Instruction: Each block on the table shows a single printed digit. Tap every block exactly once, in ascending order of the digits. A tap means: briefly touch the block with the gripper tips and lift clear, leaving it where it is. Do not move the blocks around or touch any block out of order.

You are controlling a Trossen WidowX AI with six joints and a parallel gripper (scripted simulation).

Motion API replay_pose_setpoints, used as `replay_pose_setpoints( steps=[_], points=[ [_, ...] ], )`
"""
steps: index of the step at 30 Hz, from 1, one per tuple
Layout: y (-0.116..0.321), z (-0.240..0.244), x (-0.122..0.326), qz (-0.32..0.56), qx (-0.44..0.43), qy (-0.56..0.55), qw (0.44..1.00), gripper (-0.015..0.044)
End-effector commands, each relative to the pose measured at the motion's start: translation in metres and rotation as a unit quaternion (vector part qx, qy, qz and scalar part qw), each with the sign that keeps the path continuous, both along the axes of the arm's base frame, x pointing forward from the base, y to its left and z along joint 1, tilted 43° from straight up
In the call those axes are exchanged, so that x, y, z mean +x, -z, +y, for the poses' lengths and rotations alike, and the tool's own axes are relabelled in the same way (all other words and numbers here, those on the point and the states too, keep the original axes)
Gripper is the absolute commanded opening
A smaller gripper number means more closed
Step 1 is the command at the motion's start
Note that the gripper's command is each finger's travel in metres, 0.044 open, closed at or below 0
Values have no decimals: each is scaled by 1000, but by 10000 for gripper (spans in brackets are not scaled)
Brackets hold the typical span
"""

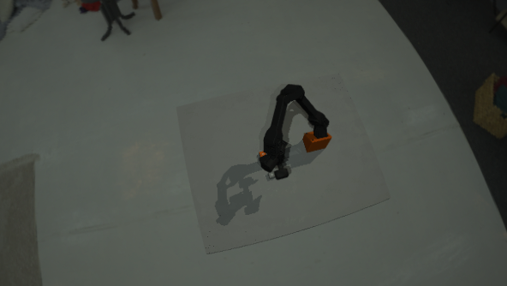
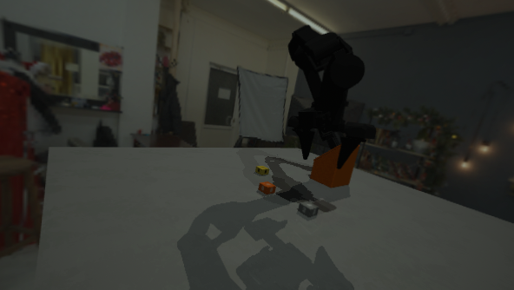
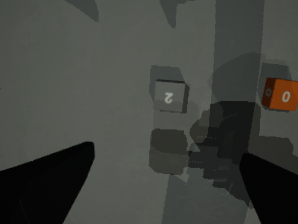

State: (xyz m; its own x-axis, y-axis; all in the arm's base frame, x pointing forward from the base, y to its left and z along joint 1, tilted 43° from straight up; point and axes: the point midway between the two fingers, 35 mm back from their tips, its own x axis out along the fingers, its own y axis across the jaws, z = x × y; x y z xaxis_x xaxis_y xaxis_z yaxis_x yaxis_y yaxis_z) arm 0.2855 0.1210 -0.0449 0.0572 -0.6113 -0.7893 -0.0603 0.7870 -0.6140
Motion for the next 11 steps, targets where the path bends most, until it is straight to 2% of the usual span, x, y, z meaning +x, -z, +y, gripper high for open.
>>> replay_pose_setpoints(
  steps=[1, 4, 11],
  points=[
    [33, 45, -28, 4, -18, 5, 1000, 400],
    [56, 73, -53, -2, -35, 8, 999, 400],
    [58, 74, -55, -3, -37, 8, 999, 400]
  ],
)
